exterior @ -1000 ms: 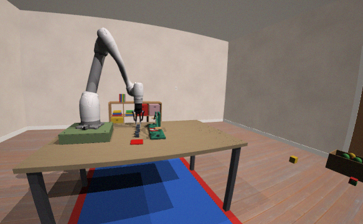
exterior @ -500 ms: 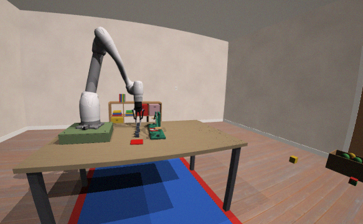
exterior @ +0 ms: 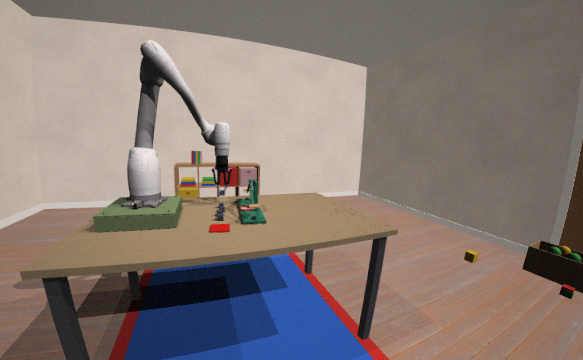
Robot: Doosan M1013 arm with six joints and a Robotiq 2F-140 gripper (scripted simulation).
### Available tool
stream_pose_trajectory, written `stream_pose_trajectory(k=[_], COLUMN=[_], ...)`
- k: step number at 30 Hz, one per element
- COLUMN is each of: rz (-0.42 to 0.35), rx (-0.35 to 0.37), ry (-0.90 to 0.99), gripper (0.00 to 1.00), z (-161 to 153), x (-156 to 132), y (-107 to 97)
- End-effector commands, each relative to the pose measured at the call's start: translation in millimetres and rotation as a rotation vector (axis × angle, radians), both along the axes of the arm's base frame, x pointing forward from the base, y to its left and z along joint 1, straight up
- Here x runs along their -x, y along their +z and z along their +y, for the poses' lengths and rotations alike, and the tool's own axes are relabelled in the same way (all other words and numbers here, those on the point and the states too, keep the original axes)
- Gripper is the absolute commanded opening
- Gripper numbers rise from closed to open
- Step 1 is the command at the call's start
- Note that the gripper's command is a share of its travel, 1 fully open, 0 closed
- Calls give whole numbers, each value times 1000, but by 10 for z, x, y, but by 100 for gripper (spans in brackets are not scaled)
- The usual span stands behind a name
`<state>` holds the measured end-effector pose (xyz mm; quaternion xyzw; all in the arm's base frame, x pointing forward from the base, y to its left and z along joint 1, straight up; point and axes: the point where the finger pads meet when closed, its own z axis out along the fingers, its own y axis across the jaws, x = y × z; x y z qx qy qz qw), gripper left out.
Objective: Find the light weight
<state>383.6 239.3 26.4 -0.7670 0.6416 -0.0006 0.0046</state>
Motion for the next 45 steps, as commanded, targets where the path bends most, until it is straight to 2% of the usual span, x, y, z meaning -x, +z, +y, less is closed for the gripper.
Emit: stream_pose_trajectory(k=[1, 12, 19, 21, 23, 29, 33, 41, 43, 45], rz=[3, 3, 3, 3, 3, 3, 3, 3, 3, 3], rx=[3, 3, 3, 3, 3, 3, 3, 3, 3, 3], ry=[-1, -11, -92, -100, -100, -100, -100, -100, -100, -100], gripper=[24, 24, 24, 24, 24, 24, 24, 24, 24, 24], z=[2, 4, 23, 89, 89, 339, 452, 495, 520, 597], x=[8, 8, 10, 19, 19, 52, 67, 72, -53, -587], y=[37, 41, 76, 197, 197, 657, 863, 943, 954, 980])
